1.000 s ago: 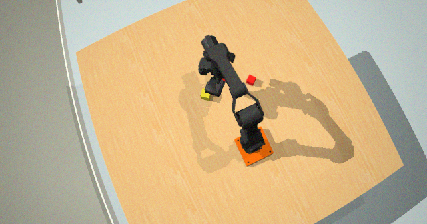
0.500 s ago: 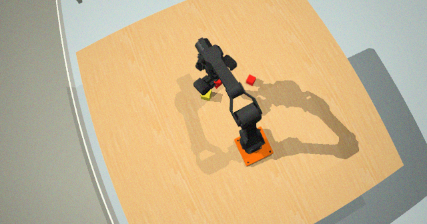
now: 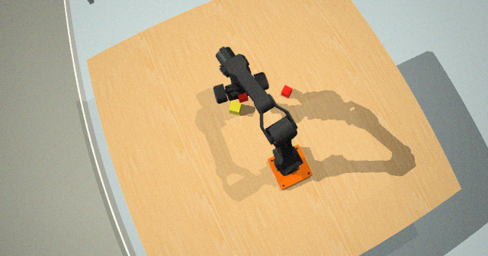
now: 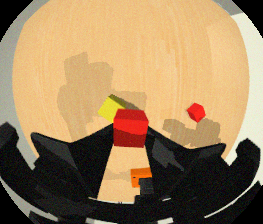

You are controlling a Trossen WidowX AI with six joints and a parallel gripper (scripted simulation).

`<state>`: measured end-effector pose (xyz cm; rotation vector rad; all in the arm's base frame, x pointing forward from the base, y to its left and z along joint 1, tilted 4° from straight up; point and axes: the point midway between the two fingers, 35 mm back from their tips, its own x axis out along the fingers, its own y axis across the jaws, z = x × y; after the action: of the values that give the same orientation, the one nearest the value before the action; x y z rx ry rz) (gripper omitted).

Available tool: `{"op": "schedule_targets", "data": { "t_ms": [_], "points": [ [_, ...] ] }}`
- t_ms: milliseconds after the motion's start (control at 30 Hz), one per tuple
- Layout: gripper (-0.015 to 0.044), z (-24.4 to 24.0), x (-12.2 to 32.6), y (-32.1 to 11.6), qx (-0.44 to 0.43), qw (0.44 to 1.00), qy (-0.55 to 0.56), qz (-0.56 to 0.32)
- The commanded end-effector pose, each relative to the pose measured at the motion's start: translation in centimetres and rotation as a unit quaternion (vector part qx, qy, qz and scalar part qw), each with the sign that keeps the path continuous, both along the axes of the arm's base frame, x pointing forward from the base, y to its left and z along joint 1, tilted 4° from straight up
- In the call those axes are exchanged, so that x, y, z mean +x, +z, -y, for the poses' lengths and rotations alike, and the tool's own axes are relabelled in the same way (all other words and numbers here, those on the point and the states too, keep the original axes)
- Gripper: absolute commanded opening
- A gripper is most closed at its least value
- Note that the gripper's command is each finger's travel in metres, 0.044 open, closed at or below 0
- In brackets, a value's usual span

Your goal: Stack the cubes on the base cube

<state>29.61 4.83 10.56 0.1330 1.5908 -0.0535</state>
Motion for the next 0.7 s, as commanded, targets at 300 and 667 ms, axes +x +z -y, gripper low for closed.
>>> {"op": "schedule_targets", "data": {
  "t_ms": [300,667],
  "points": [
    [0.0105,-1.9,0.1,-0.5,-0.001,0.979,-0.203,-0.011],
    [0.0105,-3.4,0.0,-0.9,-0.003,0.932,-0.363,-0.02]
  ]
}}
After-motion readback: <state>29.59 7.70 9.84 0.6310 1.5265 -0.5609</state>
